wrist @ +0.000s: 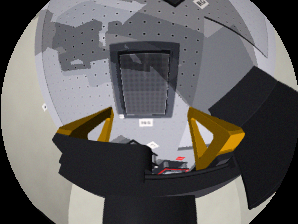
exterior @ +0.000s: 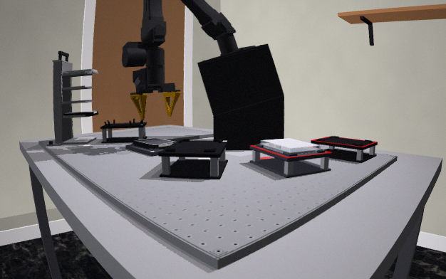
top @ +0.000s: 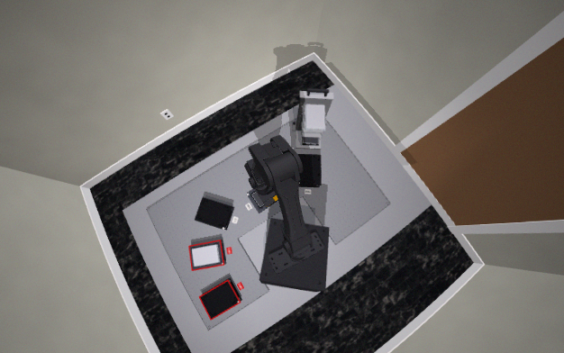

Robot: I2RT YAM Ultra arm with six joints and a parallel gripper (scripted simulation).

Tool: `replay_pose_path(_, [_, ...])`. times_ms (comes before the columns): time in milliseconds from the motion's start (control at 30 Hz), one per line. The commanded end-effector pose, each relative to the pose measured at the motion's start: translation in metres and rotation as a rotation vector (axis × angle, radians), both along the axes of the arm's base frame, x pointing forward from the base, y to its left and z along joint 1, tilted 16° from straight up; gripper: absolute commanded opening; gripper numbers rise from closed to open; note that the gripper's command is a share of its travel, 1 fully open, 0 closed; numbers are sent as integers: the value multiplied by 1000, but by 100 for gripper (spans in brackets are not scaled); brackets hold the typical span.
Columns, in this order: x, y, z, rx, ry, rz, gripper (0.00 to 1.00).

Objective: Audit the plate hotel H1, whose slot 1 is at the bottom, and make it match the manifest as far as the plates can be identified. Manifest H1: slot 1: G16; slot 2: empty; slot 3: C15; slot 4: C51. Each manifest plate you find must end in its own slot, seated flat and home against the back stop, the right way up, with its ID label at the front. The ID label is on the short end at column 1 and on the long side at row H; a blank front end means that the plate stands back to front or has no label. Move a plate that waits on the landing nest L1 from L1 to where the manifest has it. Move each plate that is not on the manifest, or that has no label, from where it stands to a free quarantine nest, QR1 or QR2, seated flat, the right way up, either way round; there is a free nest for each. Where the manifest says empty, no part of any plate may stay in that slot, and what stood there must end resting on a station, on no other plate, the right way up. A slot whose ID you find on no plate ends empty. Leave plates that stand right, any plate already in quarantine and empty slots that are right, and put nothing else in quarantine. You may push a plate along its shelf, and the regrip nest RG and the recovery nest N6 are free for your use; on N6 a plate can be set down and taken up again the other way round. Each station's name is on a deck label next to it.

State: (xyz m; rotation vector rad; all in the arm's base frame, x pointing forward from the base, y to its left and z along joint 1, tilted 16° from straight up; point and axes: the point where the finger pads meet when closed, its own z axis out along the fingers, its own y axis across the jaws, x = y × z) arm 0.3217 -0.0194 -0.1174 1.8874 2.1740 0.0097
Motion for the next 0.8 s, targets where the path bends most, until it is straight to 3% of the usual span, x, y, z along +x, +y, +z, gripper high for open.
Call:
replay_pose_path(0, [11, 0, -1, 0, -37, 6, 100])
replay_pose_path(100, [13, -1, -7, 0, -37, 6, 100])
replay_pose_path(767, [13, -1, -7, 0, -37, 6, 100])
